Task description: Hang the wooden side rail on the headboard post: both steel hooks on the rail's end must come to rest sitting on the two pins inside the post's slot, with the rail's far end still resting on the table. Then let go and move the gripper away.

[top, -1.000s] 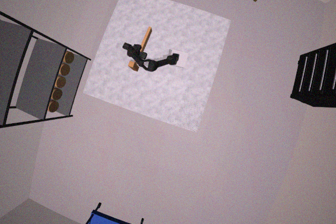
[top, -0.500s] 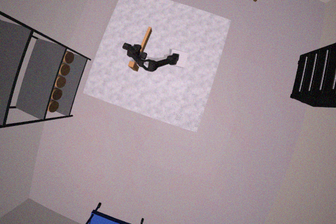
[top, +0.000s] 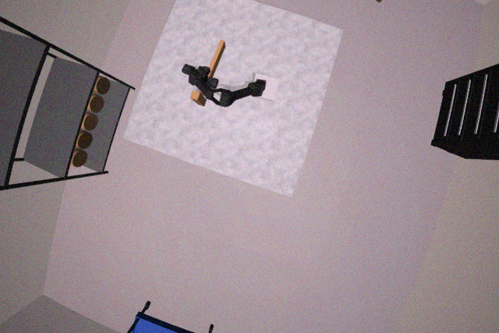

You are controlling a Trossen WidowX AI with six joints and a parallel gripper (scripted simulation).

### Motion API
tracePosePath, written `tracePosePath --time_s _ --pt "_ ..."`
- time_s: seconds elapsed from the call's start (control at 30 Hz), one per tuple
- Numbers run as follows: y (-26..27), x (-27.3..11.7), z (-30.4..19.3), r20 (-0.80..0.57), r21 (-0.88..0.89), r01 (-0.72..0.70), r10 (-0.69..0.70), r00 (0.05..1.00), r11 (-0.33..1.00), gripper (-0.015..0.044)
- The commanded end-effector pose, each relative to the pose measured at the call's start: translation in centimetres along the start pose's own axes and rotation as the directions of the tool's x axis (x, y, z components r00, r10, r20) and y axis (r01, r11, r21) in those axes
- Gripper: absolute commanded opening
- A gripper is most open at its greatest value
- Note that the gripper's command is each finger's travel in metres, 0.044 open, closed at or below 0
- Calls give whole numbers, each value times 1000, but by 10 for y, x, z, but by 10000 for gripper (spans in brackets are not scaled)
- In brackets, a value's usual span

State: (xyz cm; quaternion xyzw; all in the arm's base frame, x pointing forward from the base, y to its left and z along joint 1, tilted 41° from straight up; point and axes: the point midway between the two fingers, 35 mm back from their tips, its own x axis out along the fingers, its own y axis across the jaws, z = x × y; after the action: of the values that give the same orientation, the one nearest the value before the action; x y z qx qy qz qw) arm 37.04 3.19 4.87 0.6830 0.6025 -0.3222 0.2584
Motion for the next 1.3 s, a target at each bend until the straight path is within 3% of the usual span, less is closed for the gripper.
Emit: tracePosePath --time_s 0.0,1.27 --pt "1 -2 0 4 4 -7 7 1000 1000 0" --pt "2 -3 -4 3 4 -7 7 1000 1000 0"
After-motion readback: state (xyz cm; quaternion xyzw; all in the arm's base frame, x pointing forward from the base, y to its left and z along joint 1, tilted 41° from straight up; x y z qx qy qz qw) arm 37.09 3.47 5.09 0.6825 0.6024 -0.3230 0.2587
